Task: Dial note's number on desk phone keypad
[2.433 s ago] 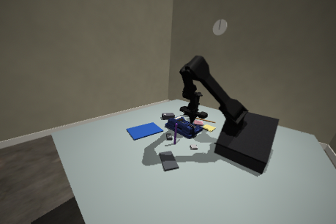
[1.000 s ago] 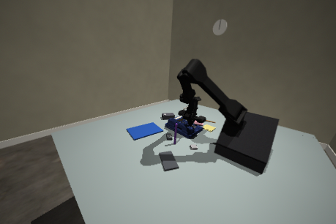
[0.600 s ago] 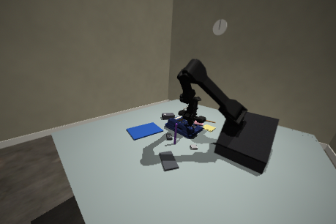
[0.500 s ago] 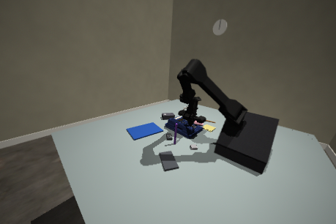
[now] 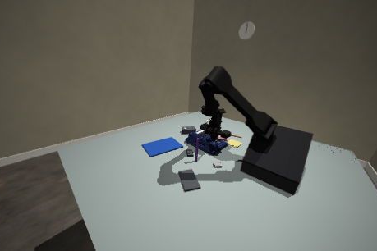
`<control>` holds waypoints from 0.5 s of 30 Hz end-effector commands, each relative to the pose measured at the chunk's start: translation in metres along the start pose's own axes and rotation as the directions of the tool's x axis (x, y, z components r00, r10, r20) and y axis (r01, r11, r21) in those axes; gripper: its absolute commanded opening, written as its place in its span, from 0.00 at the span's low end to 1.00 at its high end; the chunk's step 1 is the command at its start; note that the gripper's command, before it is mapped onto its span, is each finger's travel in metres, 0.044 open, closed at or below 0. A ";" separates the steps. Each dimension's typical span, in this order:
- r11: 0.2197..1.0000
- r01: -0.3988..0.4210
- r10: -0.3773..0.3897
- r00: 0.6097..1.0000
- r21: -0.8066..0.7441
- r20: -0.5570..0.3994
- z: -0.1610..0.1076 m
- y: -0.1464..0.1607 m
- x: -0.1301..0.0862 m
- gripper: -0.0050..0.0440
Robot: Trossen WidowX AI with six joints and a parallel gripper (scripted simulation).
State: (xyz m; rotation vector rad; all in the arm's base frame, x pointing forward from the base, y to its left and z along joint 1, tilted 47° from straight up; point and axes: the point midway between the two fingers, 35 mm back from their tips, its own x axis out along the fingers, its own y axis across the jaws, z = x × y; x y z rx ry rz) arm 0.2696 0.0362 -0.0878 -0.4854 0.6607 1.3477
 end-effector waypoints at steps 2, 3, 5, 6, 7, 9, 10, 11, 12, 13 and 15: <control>1.000 -0.006 0.006 1.000 0.002 0.002 0.000 0.001 0.002 0.00; 1.000 -0.006 0.006 1.000 0.002 0.002 0.000 0.001 0.002 0.00; 1.000 -0.006 0.006 1.000 0.002 0.002 0.000 0.001 0.002 0.00; 1.000 -0.006 0.006 1.000 0.002 0.002 0.000 0.001 0.002 0.00; 1.000 -0.006 0.006 1.000 0.002 0.002 0.000 0.001 0.002 0.00; 1.000 -0.006 0.006 1.000 0.002 0.002 0.000 0.001 0.002 0.00; 1.000 -0.006 0.006 1.000 0.002 0.002 0.000 0.001 -0.001 0.00; 1.000 -0.006 0.006 1.000 0.002 0.002 0.000 0.001 -0.004 0.00; 1.000 -0.006 0.006 1.000 0.002 0.001 0.000 0.001 -0.010 0.00; 1.000 -0.006 0.006 1.000 0.002 0.001 0.000 0.001 -0.018 0.00; 1.000 -0.006 0.006 1.000 0.002 0.002 0.000 0.001 -0.028 0.00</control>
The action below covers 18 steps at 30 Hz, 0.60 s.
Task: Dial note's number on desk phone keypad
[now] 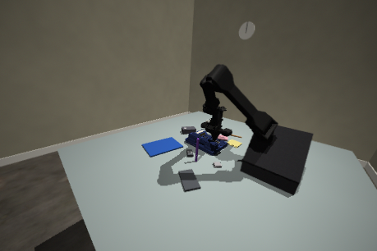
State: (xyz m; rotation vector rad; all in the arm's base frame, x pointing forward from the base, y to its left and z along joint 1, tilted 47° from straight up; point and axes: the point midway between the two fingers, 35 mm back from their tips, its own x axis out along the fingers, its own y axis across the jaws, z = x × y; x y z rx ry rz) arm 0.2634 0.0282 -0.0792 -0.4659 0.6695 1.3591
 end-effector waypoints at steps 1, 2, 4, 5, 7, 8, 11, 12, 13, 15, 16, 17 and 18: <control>1.000 0.011 -0.011 1.000 -0.011 -0.004 0.000 -0.004 -0.016 0.00; 1.000 0.011 -0.011 1.000 -0.011 -0.004 0.000 -0.004 -0.016 0.00; 1.000 0.011 -0.011 1.000 -0.011 -0.004 0.000 -0.004 -0.016 0.00; 1.000 0.011 -0.012 1.000 -0.009 -0.003 0.001 -0.004 -0.017 0.00; 1.000 0.011 -0.012 1.000 -0.009 -0.003 0.001 -0.004 -0.017 0.00; 1.000 0.012 -0.012 1.000 -0.007 -0.002 0.001 -0.004 -0.018 0.00; 1.000 0.013 -0.013 1.000 -0.003 -0.001 0.000 -0.004 -0.015 0.00; 1.000 0.012 -0.012 1.000 -0.007 -0.002 0.000 -0.004 -0.011 0.00; 1.000 0.011 -0.011 1.000 -0.010 -0.003 0.000 -0.004 -0.007 0.00; 1.000 0.011 -0.011 1.000 -0.011 -0.004 0.000 -0.004 -0.006 0.00; 1.000 0.011 -0.011 1.000 -0.011 -0.004 0.000 -0.004 -0.006 0.00; 1.000 0.011 -0.011 1.000 -0.011 -0.004 0.000 -0.004 -0.005 0.00; 1.000 0.011 -0.011 1.000 -0.011 -0.004 0.000 -0.004 -0.005 0.00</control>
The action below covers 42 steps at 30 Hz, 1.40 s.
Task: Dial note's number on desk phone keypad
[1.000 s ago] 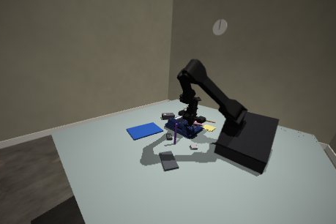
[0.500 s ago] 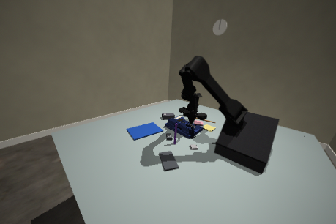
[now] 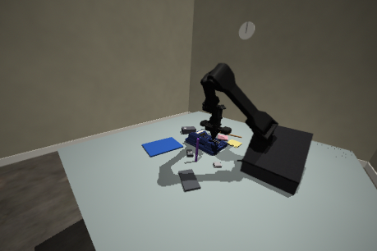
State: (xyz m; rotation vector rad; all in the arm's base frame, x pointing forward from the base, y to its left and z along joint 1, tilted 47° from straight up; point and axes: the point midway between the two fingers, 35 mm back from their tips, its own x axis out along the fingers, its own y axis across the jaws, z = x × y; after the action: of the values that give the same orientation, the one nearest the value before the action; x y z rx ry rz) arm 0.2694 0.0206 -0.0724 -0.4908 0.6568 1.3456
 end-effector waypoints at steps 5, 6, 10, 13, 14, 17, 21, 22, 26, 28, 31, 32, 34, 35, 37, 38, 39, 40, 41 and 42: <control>1.000 -0.010 0.010 1.000 0.007 0.003 -0.001 0.003 0.010 0.00; 1.000 -0.010 0.010 1.000 0.007 0.003 -0.001 0.003 0.010 0.00; 1.000 -0.010 0.010 1.000 0.007 0.003 -0.001 0.003 0.016 0.00; 1.000 -0.010 0.010 1.000 0.007 0.003 0.000 0.003 0.021 0.00; 1.000 -0.010 0.010 1.000 0.007 0.003 0.000 0.003 0.021 0.00; 1.000 -0.010 0.010 1.000 0.007 0.003 0.000 0.003 0.022 0.00; 1.000 -0.010 0.010 1.000 0.007 0.003 0.000 0.003 0.022 0.00; 1.000 -0.010 0.010 1.000 0.007 0.003 0.000 0.003 0.022 0.00; 1.000 -0.010 0.010 1.000 0.007 0.003 0.000 0.003 0.022 0.00; 1.000 -0.010 0.010 1.000 0.007 0.003 0.000 0.003 0.022 0.00; 1.000 -0.010 0.010 1.000 0.007 0.003 0.000 0.003 0.022 0.00; 1.000 -0.010 0.010 1.000 0.007 0.003 0.000 0.003 0.022 0.00; 1.000 -0.010 0.010 1.000 0.007 0.003 0.000 0.003 0.022 0.00; 1.000 -0.010 0.010 1.000 0.007 0.003 0.000 0.003 0.022 0.00; 1.000 -0.010 0.010 1.000 0.007 0.003 0.000 0.003 0.022 0.00; 1.000 -0.010 0.010 1.000 0.007 0.003 0.000 0.003 0.022 0.00; 1.000 -0.010 0.010 1.000 0.007 0.003 0.000 0.003 0.022 0.00; 1.000 -0.010 0.010 1.000 0.007 0.003 0.000 0.003 0.022 0.00; 1.000 -0.010 0.010 1.000 0.007 0.003 0.000 0.003 0.022 0.00; 1.000 -0.010 0.010 1.000 0.007 0.003 0.000 0.003 0.022 0.00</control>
State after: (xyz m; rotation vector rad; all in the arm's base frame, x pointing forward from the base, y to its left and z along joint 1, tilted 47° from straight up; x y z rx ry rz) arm 0.2695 0.0350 -0.0866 -0.4864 0.6599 1.3488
